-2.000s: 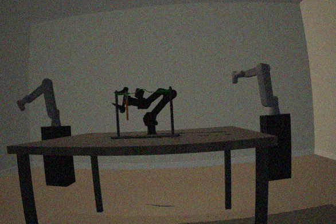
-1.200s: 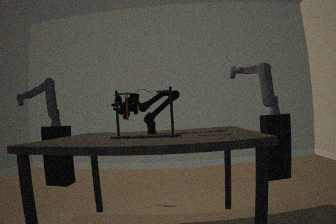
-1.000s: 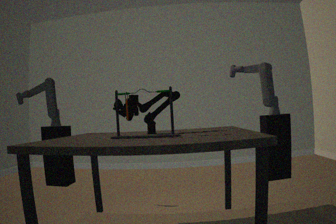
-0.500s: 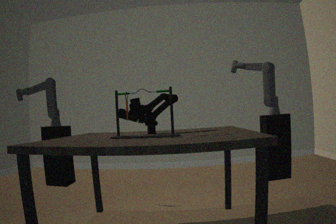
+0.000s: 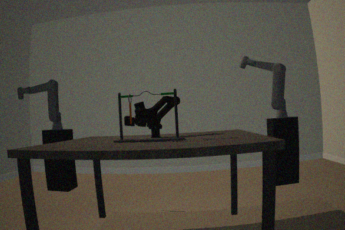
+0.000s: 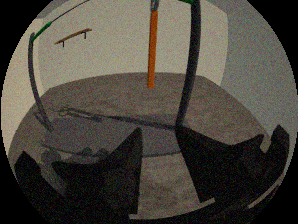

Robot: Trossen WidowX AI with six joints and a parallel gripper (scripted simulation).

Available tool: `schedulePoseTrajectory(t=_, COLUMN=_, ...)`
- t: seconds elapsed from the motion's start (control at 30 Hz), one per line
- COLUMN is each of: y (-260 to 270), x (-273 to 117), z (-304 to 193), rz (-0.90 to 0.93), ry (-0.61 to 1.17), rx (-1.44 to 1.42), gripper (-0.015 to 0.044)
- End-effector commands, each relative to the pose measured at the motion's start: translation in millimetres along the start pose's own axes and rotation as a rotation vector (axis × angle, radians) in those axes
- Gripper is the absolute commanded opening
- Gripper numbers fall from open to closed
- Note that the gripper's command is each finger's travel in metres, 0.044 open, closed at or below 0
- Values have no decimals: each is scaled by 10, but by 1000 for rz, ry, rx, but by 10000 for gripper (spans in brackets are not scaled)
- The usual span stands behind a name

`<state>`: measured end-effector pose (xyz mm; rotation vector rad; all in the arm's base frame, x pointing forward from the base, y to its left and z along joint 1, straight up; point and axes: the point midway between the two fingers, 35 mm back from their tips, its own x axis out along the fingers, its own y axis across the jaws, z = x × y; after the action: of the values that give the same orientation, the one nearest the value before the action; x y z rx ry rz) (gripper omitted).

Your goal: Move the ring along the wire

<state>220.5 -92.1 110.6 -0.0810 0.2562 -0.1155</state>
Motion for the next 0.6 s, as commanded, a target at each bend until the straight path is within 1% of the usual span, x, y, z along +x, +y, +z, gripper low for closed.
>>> schedulePoseTrajectory(t=0.0, y=-9, x=72, z=133, rz=19, ry=-25, rx=19, gripper=160)
schedulePoseTrajectory(t=0.33, y=-25, x=320, z=427, rz=63, ry=-86, rx=72, gripper=160)
schedulePoseTrajectory(t=0.57, y=-28, x=359, z=451, rz=66, ry=-91, rx=75, gripper=160)
